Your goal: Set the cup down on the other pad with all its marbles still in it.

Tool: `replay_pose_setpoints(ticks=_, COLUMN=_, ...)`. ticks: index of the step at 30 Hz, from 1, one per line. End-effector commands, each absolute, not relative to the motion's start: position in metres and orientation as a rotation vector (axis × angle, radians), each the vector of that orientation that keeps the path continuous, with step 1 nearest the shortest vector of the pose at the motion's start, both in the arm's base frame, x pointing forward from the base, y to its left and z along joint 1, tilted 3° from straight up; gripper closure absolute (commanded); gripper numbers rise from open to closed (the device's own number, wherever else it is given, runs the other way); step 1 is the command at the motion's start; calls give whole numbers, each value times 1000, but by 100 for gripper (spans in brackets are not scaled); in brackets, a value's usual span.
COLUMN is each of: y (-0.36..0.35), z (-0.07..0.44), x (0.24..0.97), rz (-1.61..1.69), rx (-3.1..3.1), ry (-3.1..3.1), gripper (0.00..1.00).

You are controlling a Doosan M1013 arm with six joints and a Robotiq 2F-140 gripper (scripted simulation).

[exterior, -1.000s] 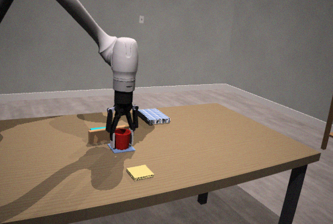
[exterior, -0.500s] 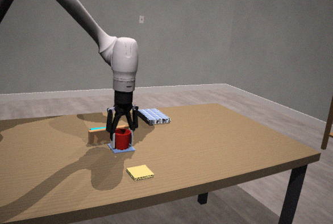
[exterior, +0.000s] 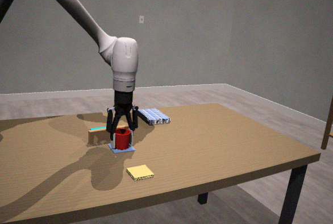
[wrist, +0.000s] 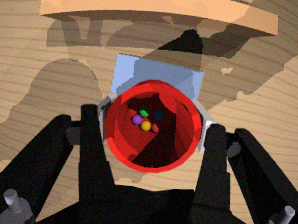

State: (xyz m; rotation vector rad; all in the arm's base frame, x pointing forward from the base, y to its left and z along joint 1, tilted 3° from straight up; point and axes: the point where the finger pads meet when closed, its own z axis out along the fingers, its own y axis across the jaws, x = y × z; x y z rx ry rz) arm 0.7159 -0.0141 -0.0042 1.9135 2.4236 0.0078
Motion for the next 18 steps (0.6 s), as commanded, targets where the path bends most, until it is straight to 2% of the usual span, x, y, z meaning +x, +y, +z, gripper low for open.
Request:
replay_pose_setpoints(ticks=1, y=-14, z=-4, x=716, rz=8, rx=1913, ry=2424, gripper=49)
replay_pose_setpoints(ticks=18, y=-14, z=-4, x=716, rz=8, rx=1913, ry=2424, gripper=50)
